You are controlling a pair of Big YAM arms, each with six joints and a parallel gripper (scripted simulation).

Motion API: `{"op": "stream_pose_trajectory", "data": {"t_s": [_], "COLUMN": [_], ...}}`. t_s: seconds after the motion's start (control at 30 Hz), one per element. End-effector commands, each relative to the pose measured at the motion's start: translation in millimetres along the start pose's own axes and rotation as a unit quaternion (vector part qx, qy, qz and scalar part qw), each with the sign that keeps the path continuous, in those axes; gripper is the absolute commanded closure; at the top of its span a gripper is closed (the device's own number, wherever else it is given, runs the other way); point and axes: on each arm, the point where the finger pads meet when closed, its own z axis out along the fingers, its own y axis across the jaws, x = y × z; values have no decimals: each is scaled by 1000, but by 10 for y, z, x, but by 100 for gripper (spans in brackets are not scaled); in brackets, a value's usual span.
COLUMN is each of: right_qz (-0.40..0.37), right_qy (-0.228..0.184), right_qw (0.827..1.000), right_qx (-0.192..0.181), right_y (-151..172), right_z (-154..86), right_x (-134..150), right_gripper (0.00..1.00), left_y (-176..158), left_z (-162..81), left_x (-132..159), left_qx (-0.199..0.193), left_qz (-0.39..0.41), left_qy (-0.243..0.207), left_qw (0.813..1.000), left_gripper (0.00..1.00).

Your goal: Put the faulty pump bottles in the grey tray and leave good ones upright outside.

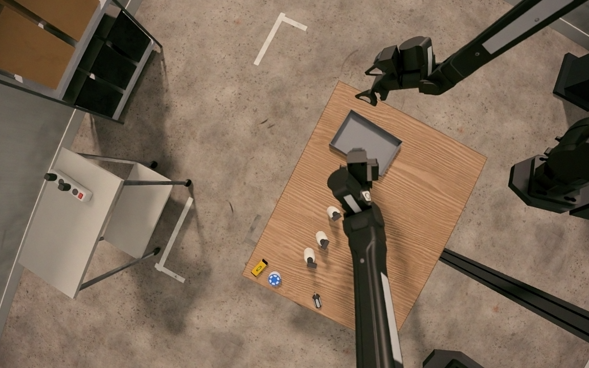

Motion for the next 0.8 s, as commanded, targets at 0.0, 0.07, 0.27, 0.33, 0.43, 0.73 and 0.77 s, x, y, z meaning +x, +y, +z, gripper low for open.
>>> {"op": "stream_pose_trajectory", "data": {"t_s": [0.0, 0.07, 0.27, 0.33, 0.43, 0.73, 0.77], "right_qz": [1, 1, 1, 1, 1, 18, 28], "right_qy": [-13, -13, -13, -13, -13, 34, 58], "right_qw": [1000, 1000, 1000, 1000, 1000, 999, 998], "right_qx": [6, 6, 6, 6, 6, -11, -15], "right_y": [-53, -53, -53, -53, -53, 381, 564], "right_z": [8, 8, 8, 8, 8, -137, -195], "right_x": [-100, -100, -100, -100, -100, -13, 54], "right_gripper": [0, 0, 0, 0, 0, 68, 79], "left_y": [-128, -156, -75, -126, -145, -111, -101], "left_z": [-149, -184, -482, -594, -806, -1388, -1479], "left_x": [88, 150, 614, 744, 975, 1488, 1553], "left_qx": [-4, -11, -81, -106, -152, -275, -293], "left_qz": [-103, -120, -228, -256, -303, -386, -392], "left_qy": [42, 56, 134, 159, 194, 251, 257], "left_qw": [994, 991, 961, 948, 921, 844, 833], "left_gripper": [100, 100, 100, 100, 100, 100, 100]}}
